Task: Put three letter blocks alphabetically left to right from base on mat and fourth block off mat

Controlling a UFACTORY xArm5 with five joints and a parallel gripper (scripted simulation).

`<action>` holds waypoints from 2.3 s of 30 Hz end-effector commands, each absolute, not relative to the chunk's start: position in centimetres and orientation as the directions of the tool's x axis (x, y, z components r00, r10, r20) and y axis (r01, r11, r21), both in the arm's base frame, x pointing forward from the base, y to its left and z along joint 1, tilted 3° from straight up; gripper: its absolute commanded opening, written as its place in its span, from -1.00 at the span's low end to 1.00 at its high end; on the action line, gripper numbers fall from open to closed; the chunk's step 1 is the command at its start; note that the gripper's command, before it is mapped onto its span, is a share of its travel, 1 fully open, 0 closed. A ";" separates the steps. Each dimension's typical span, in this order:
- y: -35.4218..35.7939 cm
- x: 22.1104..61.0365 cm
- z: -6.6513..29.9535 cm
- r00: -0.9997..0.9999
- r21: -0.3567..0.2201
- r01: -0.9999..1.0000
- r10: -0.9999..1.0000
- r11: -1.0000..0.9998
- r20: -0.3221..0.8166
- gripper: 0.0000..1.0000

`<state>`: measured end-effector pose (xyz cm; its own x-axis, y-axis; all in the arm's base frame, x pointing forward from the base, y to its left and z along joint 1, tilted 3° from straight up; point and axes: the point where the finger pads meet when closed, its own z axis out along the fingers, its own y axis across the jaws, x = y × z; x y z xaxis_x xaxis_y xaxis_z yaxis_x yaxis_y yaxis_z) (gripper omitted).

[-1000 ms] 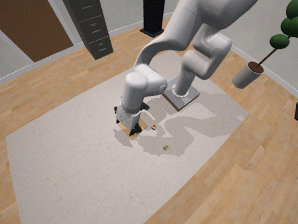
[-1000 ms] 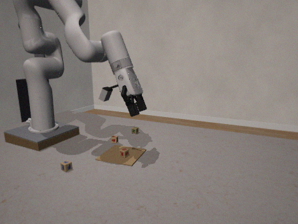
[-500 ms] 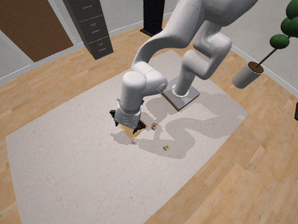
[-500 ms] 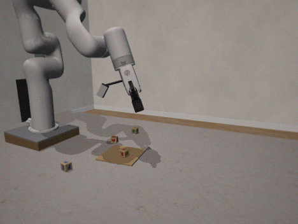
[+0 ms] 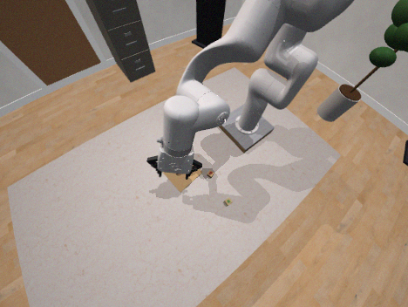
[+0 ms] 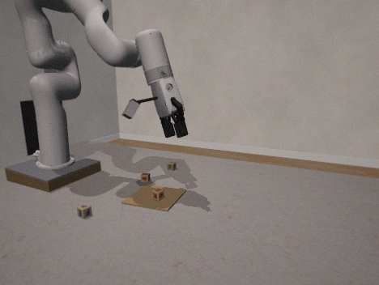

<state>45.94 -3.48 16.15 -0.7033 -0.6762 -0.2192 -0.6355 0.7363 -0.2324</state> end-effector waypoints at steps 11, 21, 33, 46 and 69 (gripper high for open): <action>-2.9 45.5 17.4 -0.430 -0.251 -0.861 -0.897 0.442 -0.105 1.00; -2.6 45.2 18.1 -0.231 -0.239 -0.942 -0.972 0.235 -0.044 1.00; -2.1 44.5 19.1 0.067 -0.201 -0.977 -0.997 -0.071 0.024 1.00; -1.7 43.8 20.2 0.363 -0.147 -0.918 -0.929 -0.369 0.065 1.00; -0.9 42.2 22.3 0.800 -0.050 -0.594 -0.596 -0.803 0.070 1.00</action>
